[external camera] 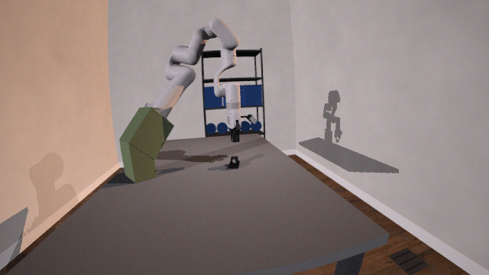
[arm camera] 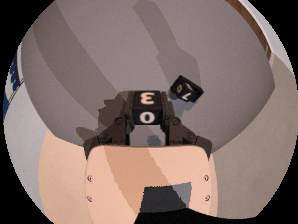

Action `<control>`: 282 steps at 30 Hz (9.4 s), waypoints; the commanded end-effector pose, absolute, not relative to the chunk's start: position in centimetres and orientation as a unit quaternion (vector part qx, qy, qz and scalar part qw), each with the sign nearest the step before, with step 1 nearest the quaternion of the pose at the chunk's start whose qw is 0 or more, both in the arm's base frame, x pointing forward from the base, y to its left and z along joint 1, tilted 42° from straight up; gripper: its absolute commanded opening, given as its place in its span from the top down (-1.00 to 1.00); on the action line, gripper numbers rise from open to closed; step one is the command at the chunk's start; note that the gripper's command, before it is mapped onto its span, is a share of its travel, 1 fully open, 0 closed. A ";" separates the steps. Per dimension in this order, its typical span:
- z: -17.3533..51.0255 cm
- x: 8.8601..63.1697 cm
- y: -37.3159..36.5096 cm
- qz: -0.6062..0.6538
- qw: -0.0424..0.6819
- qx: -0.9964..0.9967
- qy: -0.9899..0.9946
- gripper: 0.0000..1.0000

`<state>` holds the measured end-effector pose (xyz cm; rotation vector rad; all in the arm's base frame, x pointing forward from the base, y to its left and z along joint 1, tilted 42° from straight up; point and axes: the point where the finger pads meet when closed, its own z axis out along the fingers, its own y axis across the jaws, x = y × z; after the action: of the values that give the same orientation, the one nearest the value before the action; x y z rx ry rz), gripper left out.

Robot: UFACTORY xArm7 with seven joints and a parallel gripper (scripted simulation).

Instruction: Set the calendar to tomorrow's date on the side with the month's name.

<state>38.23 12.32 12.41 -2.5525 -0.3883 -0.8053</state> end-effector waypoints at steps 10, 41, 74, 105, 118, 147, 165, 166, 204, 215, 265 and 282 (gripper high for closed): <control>11.8 38.7 12.7 -0.289 0.217 -0.922 -0.140 0.43; 5.6 42.8 16.8 -0.289 0.217 -0.922 -0.140 0.43; 5.6 42.8 16.8 -0.289 0.217 -0.922 -0.140 0.43; 5.7 42.9 16.8 -0.289 0.217 -0.922 -0.140 0.43; 5.6 42.9 16.9 -0.289 0.217 -0.922 -0.140 0.43; 5.3 43.1 17.1 -0.289 0.217 -0.922 -0.140 0.43; 5.3 43.1 17.1 -0.289 0.217 -0.922 -0.140 0.43; 5.3 43.1 17.1 -0.289 0.217 -0.922 -0.140 0.43; 5.3 43.1 17.1 -0.289 0.217 -0.922 -0.140 0.01; 5.4 43.1 17.0 -0.289 0.217 -0.922 -0.140 0.01; 12.0 38.9 12.7 -0.289 0.217 -0.922 -0.140 -1.00; 12.1 39.4 12.0 -0.253 0.270 -0.927 0.058 -1.00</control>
<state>39.18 12.26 12.07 -2.5259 -0.0401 -0.7261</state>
